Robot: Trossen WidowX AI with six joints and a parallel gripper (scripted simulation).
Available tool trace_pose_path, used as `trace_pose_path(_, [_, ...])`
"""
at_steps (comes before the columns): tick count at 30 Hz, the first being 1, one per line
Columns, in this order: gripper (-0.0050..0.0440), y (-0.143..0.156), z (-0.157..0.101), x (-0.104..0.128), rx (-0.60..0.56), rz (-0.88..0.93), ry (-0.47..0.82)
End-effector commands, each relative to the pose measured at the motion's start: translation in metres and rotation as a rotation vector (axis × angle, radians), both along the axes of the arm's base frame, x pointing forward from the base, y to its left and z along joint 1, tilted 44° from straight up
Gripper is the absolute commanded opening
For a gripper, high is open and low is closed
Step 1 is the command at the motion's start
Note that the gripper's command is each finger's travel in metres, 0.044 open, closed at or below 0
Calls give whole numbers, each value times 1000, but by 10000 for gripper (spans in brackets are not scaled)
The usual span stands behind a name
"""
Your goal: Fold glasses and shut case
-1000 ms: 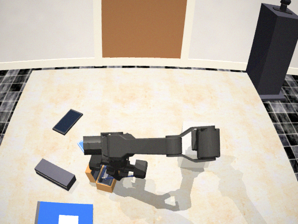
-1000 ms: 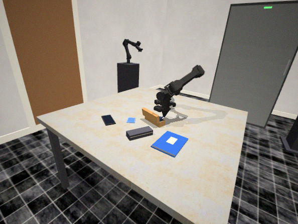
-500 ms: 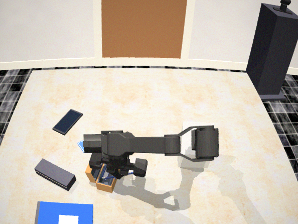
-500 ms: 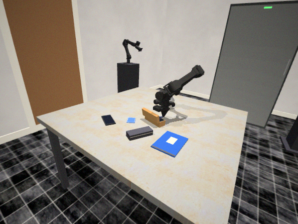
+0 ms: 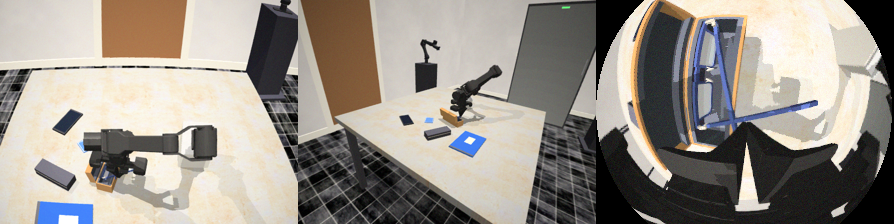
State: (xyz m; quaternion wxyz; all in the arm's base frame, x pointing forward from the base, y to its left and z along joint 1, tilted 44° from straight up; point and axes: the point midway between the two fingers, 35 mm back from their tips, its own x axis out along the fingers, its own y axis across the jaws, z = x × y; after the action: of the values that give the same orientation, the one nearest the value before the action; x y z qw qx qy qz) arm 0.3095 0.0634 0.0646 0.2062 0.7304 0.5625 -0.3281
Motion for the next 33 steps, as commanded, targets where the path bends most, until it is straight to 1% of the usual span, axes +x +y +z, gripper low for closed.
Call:
trace_pose_path(1, [0, -3, -5, 0, -2, -1, 8])
trace_pose_path(33, [0, -14, -16, 3, -2, -1, 8])
